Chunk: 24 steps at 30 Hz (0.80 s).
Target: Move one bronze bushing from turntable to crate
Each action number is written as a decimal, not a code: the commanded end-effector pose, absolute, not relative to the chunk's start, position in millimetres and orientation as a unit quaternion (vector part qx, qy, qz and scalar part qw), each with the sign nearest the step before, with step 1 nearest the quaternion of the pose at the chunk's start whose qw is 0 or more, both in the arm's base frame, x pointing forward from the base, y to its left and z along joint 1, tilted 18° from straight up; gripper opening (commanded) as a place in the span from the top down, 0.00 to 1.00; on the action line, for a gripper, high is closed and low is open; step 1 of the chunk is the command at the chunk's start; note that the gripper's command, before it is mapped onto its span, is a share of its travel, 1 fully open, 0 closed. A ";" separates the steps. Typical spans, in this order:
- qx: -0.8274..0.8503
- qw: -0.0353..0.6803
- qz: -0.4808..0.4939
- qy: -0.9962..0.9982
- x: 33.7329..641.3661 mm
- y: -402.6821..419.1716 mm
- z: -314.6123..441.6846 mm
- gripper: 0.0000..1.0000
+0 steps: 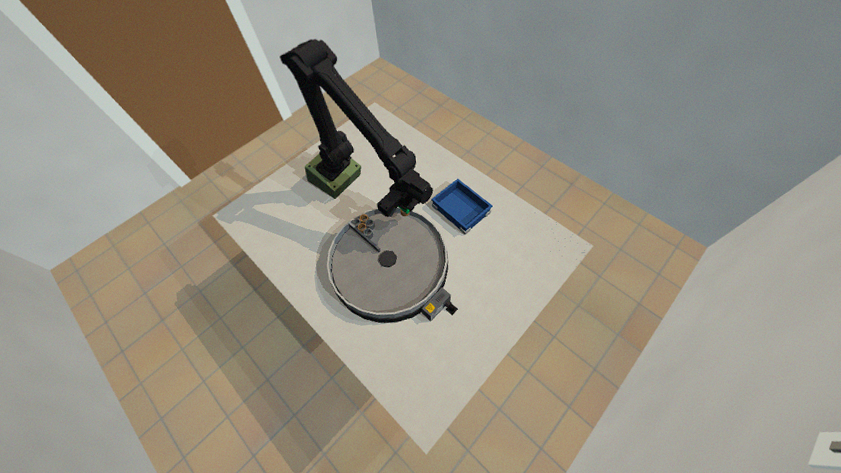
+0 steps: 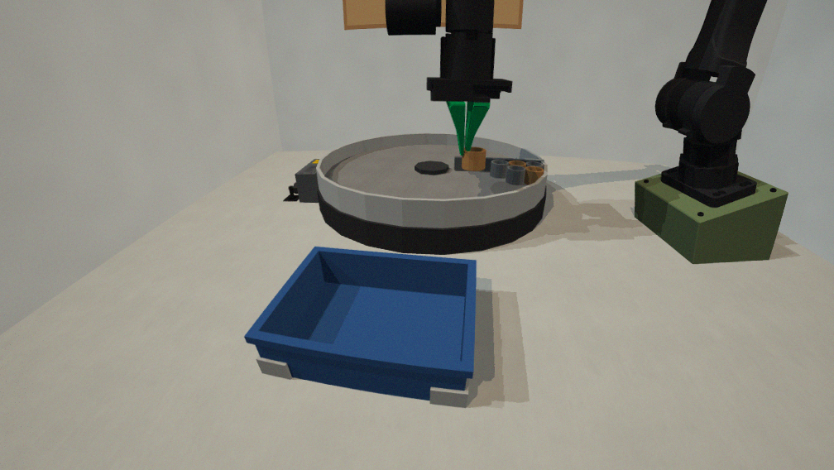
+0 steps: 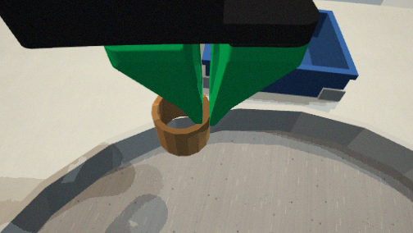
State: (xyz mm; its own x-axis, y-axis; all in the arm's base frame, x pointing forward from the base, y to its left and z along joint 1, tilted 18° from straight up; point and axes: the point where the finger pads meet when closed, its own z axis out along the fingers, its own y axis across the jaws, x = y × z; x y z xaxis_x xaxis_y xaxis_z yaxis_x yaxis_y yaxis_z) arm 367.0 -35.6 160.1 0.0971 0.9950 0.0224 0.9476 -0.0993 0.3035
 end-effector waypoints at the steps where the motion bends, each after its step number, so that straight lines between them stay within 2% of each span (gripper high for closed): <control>1: 0.752 0.116 0.123 0.636 391.4 -25.7 182.9 1.00; 14: 0.753 0.113 0.126 0.636 473.8 111.7 206.6 1.00; 24: 0.753 0.112 0.127 0.636 498.9 153.8 214.0 1.00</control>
